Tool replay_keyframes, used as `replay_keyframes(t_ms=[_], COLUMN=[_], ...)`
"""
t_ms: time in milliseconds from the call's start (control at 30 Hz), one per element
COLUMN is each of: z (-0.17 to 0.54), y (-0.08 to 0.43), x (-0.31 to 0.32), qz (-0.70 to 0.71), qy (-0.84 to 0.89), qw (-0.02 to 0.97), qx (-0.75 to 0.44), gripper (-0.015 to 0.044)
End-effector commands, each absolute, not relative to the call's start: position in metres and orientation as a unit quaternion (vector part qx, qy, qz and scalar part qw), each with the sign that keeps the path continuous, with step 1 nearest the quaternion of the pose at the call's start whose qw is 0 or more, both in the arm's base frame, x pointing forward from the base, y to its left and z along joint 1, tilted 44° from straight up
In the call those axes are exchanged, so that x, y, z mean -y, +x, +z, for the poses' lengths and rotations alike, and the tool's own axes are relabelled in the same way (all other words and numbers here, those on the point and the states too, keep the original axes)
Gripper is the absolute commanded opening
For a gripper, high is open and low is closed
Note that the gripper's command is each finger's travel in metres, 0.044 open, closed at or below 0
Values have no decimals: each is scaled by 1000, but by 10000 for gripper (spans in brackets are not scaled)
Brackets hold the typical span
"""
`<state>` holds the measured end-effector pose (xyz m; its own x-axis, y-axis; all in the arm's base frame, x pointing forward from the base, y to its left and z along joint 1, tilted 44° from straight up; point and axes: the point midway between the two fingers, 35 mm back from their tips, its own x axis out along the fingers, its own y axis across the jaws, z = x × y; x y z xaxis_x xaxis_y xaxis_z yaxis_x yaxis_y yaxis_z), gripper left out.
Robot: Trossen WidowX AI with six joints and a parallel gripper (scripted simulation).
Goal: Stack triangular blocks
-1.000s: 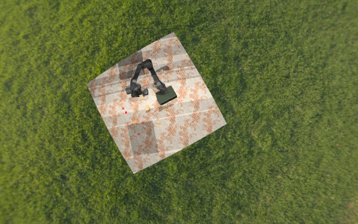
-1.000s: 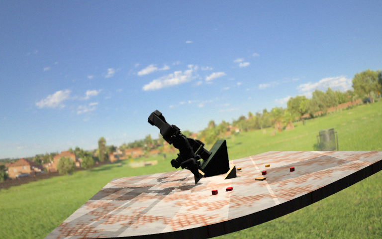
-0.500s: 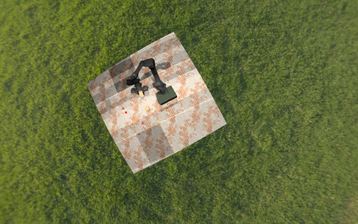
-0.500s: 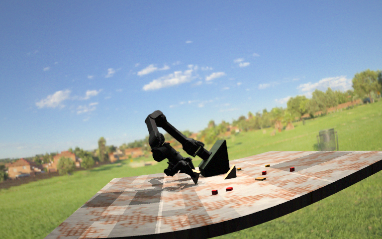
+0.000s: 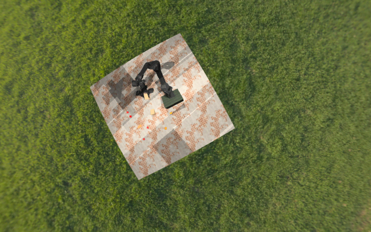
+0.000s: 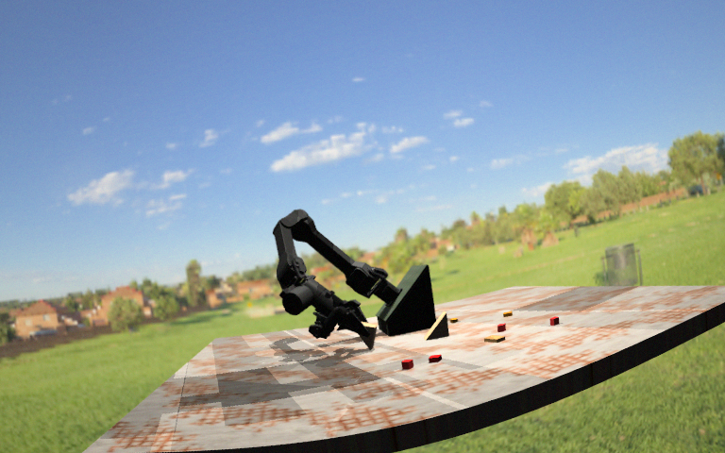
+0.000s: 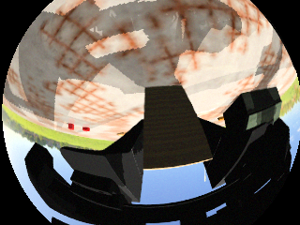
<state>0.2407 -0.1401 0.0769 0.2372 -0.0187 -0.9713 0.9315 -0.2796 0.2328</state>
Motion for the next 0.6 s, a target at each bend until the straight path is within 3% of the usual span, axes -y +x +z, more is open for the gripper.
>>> replay_keyframes(t_ms=[0,167,567], z=[77,77,93], y=[241,241,245], x=[140,140,126], qz=[-500,-500,-500], qy=[626,626,626], qw=[477,477,476], qx=[-362,-362,-363], gripper=[315,440,440])
